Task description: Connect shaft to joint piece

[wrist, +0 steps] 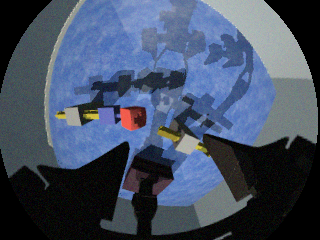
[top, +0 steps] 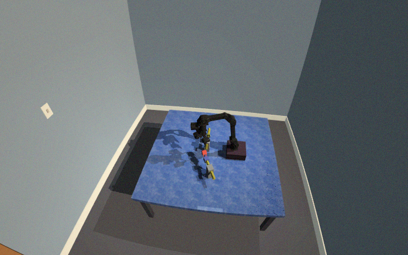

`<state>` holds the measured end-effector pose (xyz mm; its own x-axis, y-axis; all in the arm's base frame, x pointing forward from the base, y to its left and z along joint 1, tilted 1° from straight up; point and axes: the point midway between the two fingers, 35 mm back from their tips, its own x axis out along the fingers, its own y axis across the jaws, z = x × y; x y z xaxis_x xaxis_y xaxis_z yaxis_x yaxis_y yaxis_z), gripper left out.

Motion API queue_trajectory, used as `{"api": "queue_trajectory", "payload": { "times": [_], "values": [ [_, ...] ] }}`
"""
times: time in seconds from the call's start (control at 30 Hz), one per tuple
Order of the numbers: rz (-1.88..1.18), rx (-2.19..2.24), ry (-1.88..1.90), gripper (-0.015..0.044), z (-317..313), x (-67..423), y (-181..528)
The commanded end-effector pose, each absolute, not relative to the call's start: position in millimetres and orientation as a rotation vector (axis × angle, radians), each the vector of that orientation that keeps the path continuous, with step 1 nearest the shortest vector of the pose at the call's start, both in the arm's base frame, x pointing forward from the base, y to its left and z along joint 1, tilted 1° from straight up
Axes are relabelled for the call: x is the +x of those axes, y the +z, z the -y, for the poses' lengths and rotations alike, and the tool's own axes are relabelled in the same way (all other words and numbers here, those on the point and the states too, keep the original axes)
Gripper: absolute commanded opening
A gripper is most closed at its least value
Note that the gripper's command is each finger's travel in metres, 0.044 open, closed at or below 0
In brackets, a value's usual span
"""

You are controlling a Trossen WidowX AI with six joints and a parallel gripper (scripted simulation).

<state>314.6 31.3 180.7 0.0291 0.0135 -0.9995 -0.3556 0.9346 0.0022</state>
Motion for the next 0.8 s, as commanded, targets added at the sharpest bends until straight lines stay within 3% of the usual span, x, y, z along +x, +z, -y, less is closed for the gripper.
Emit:
{"api": "queue_trajectory", "payload": {
  "times": [0.0, 0.77],
  "values": [
    [-1.503, -0.385, 0.399, 0.0440, -31.7, 315.1, 178.7],
    [-1.332, -0.922, 0.917, 0.0440, -31.8, 315.9, 172.8]
  ]
}}
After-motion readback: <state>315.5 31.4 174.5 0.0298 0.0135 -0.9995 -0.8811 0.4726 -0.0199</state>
